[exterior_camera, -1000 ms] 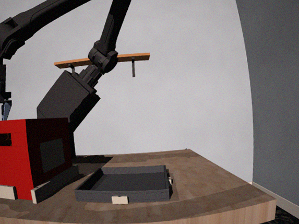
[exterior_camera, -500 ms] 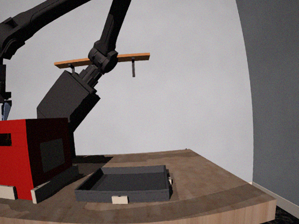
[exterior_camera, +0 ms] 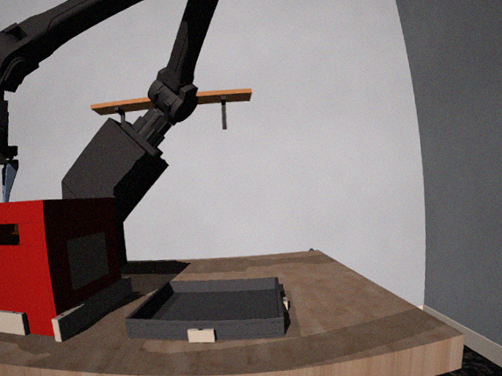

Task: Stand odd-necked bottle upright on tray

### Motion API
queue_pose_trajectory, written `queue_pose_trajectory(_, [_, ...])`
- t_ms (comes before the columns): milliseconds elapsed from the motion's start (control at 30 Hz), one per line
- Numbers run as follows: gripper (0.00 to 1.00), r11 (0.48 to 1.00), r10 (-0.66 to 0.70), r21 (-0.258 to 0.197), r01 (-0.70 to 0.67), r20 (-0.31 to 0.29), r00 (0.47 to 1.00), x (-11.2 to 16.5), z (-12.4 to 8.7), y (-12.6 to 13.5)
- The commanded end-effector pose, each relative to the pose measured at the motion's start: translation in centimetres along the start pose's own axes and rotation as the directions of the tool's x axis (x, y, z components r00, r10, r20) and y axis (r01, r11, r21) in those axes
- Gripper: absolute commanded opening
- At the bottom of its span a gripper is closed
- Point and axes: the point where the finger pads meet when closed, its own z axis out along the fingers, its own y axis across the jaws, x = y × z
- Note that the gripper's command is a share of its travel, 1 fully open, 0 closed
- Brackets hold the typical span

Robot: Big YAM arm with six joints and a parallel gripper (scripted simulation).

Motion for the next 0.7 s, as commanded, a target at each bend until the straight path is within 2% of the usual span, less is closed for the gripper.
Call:
queue_pose_trajectory(0, [0.61,0.998,-0.036,0.048,0.034,0.030,0.999,-1.9,-4.1,-1.6])
queue_pose_trajectory(167, [0.61,0.998,-0.038,0.047,0.037,0.028,0.999,-2.0,-5.1,-1.5])
queue_pose_trajectory(500, [0.61,0.998,-0.038,0.052,0.036,0.028,0.999,-1.8,-8.5,-1.5])
queue_pose_trajectory(600, [0.61,0.998,-0.038,0.052,0.036,0.028,0.999,-1.8,-9.1,-1.5])
queue_pose_trajectory(667, [0.61,0.998,-0.042,0.045,0.041,0.022,0.999,-2.0,-8.7,-1.2])
